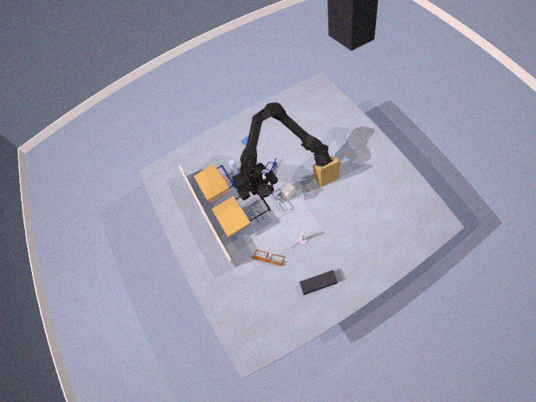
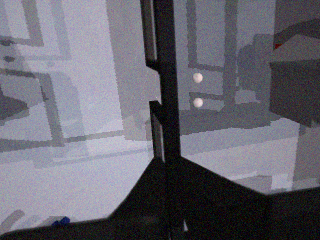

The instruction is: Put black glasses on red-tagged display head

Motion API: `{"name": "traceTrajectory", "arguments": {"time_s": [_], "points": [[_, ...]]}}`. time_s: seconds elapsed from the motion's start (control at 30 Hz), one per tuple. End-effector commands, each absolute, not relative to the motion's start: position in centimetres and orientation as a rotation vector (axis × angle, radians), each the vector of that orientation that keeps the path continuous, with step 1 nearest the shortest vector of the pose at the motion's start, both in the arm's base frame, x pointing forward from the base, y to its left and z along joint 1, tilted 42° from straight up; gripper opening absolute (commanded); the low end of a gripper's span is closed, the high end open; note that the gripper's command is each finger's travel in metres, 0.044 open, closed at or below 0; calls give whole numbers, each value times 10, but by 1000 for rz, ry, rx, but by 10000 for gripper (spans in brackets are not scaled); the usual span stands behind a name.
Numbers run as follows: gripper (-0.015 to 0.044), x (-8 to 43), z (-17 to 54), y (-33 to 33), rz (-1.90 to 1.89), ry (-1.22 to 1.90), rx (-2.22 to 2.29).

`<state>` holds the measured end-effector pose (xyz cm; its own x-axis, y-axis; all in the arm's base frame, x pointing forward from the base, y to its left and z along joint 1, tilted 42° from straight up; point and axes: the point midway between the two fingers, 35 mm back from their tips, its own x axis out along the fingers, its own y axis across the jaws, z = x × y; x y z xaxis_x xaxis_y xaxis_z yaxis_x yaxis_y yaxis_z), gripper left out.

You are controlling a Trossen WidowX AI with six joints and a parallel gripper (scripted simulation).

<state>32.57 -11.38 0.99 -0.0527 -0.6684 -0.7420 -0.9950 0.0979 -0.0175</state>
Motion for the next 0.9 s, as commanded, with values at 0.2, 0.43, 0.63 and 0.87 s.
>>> {"name": "traceTrajectory", "arguments": {"time_s": [0.2, 0.43, 0.63, 0.87], "points": [[0, 341, 7, -116, 719, 1794, -1637], [0, 350, 7, -117, 718, 1793, -1637], [0, 358, 7, -118, 718, 1793, -1637], [0, 368, 7, -120, 717, 1792, -1637]]}}
